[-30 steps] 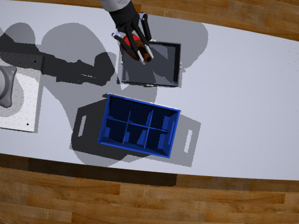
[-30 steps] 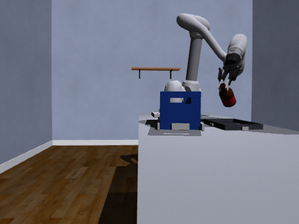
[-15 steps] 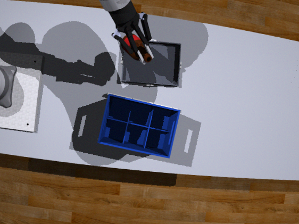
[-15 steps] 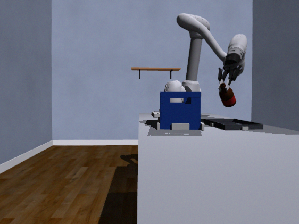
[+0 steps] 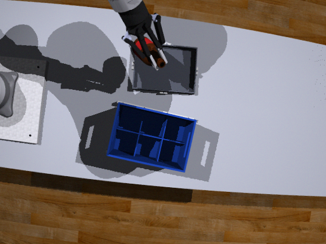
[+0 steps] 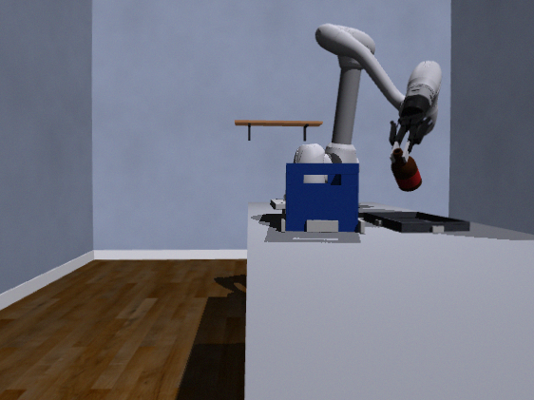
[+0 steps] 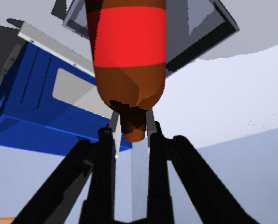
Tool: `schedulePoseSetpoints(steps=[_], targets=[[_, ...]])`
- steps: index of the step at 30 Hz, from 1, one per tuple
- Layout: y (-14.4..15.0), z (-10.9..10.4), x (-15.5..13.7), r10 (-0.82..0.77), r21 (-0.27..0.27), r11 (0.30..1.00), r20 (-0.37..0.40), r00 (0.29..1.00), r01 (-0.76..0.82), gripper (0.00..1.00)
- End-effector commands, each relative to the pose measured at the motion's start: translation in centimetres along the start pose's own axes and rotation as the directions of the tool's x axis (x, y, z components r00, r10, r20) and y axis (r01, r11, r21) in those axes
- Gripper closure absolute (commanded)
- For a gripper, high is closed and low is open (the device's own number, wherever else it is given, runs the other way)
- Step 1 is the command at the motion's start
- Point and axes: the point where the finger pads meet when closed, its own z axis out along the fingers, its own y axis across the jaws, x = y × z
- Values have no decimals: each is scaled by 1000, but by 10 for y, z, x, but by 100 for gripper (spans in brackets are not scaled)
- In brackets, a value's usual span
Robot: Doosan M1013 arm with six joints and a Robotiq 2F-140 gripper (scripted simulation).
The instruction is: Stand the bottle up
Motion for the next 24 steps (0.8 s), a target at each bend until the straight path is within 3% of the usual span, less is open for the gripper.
schedulePoseSetpoints(steps=[1, 24], targets=[[0, 0, 0, 0, 0, 1000, 0, 1000, 0, 90], [-1, 1, 1, -1, 6, 1000, 41, 999, 0, 90]])
